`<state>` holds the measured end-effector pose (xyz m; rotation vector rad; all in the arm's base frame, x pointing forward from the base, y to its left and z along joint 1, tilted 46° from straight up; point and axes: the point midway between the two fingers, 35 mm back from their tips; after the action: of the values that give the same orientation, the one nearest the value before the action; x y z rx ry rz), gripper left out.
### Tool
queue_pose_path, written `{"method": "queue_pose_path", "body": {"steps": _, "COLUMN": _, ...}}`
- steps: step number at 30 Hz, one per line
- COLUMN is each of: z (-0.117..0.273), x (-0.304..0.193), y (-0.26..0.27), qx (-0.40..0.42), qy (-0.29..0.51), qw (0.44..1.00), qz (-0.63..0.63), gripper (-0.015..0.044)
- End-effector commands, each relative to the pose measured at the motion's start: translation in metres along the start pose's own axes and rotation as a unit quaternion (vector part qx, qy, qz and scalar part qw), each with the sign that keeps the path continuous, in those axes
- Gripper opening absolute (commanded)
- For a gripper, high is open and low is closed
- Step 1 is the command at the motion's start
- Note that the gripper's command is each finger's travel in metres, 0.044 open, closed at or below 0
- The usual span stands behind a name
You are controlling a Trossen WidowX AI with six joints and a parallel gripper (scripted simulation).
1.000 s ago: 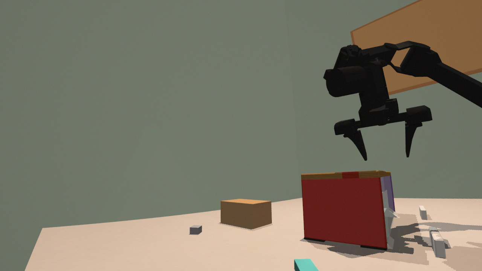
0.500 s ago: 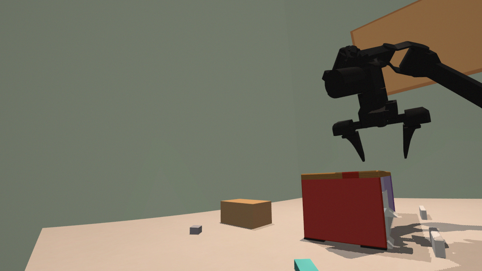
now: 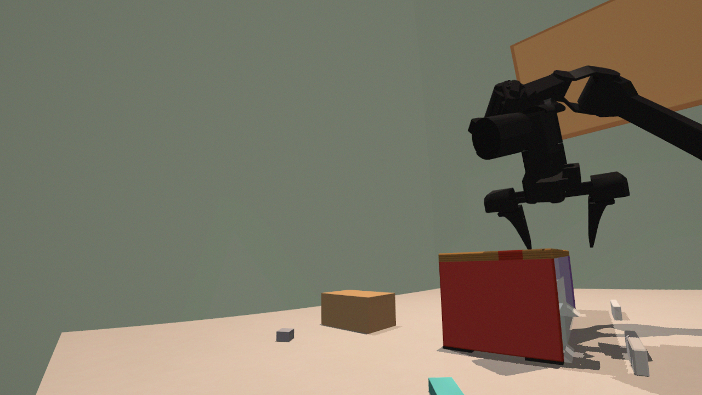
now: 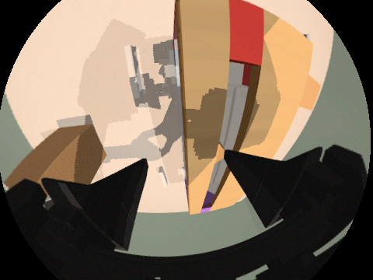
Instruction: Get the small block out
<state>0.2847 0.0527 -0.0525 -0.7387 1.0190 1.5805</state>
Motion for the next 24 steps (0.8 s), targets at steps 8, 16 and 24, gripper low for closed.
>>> {"method": "queue_pose_path", "body": {"steps": 8, "z": -0.019, "x": 0.008, "y": -0.001, "qx": 0.000, "qy": 0.004, "qw": 1.000, "qz": 0.006, "gripper": 0.0400}}
{"method": "queue_pose_path", "body": {"steps": 16, "z": -0.031, "x": 0.012, "y": -0.001, "qx": 0.001, "qy": 0.005, "qw": 1.000, "qz": 0.006, "gripper": 0.0400}}
{"method": "queue_pose_path", "body": {"steps": 24, "z": -0.043, "x": 0.017, "y": -0.001, "qx": 0.001, "qy": 0.006, "qw": 1.000, "qz": 0.006, "gripper": 0.0400}}
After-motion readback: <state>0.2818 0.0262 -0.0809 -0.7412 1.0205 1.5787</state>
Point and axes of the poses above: the point midway between the two fingers, 35 mm back from their tips, its own z axis back along the fingers, its own y axis across the jaws, x = y × z, and after that the axes turned 12 degrees about z, right-handed
